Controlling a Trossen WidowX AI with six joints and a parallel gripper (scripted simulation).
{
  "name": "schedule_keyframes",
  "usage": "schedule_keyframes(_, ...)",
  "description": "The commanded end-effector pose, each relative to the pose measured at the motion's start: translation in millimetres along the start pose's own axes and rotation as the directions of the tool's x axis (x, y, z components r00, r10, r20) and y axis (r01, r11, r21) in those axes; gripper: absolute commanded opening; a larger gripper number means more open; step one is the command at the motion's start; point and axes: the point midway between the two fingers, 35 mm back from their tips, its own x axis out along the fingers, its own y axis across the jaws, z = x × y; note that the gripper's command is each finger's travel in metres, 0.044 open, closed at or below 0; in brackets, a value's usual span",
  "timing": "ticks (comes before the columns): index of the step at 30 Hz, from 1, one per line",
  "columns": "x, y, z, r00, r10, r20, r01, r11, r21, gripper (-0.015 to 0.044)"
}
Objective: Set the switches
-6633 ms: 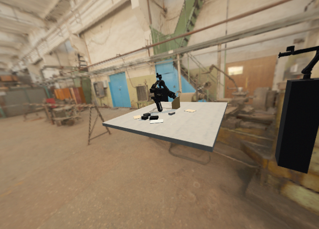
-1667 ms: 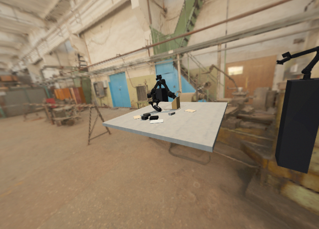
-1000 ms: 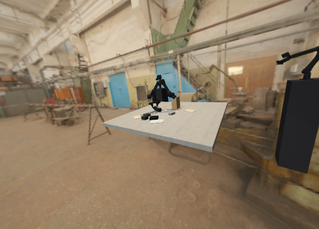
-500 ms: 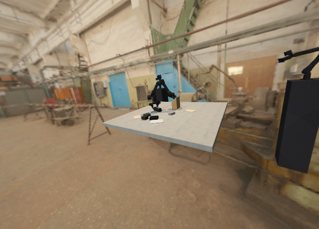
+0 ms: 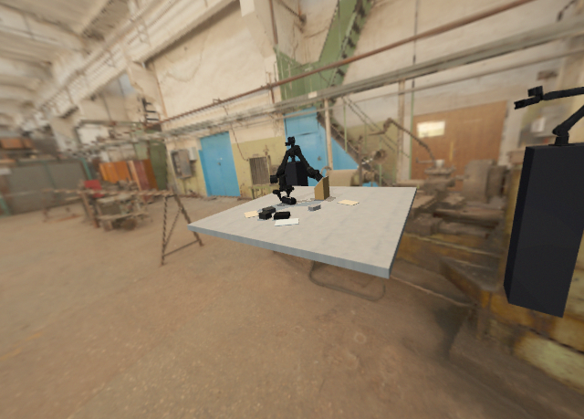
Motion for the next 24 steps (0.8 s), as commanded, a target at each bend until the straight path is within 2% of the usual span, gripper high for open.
schedule_keyframes(1, 0.0, 0.0, 0.0, 1.0, 0.0, 0.0, 0.0, 1.0, 0.0, 0.0364)
schedule_keyframes(4, 0.0, 0.0, 0.0, 1.0, 0.0, 0.0, 0.0, 1.0, 0.0, 0.044)
schedule_keyframes(13, -0.9, -0.2, 1.5, 1.0, 0.0, 0.001, 0.0, 1.0, 0.001, 0.044)
schedule_keyframes(20, -36.9, 0.8, 54.8, 1.0, 0.002, 0.002, -0.002, 1.0, 0.001, 0.044)
schedule_keyframes(24, -40.7, 1.5, 59.3, 1.0, 0.0, -0.001, 0.0, 1.0, -0.001, 0.044)
